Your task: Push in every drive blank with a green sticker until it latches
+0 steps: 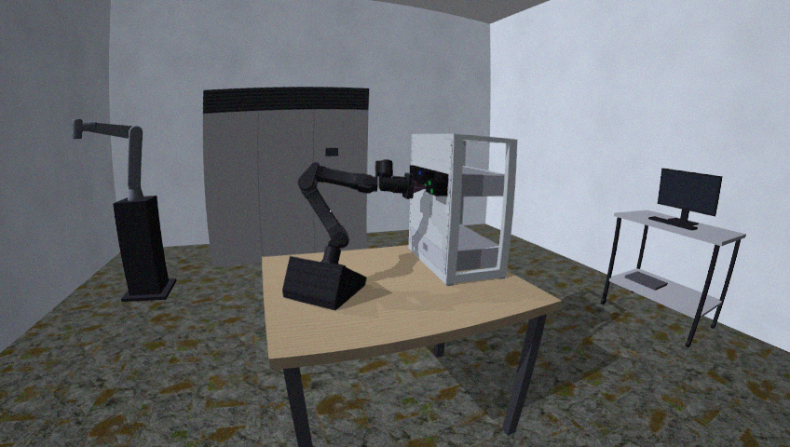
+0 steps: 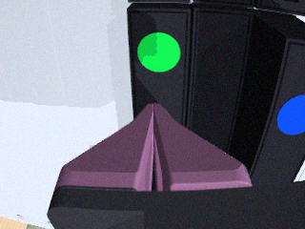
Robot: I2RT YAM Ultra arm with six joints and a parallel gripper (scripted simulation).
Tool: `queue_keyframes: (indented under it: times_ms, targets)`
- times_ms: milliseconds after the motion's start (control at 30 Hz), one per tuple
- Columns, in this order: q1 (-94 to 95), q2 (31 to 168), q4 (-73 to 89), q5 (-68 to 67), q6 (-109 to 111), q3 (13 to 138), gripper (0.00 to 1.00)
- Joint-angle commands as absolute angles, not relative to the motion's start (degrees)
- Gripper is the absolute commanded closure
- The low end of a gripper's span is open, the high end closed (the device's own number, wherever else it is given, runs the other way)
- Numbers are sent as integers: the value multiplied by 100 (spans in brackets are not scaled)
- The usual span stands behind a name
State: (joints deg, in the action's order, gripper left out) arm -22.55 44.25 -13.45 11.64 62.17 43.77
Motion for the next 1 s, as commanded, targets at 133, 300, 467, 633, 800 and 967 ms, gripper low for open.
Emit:
queue_keyframes:
  times_ms: [133,300,467,633,800,967]
  targets:
    - [-2370,4549,-1671,958,6148,4680,100]
    - [-2376,4561,-1667,963,6147,4697,100]
    - [-2395,4609,-1649,982,6142,4764,100]
    - [-2395,4615,-1646,983,6140,4772,100]
    - [-2395,4615,-1646,983,6140,4772,100]
    - [-2395,4615,-1646,983,6140,4772,100]
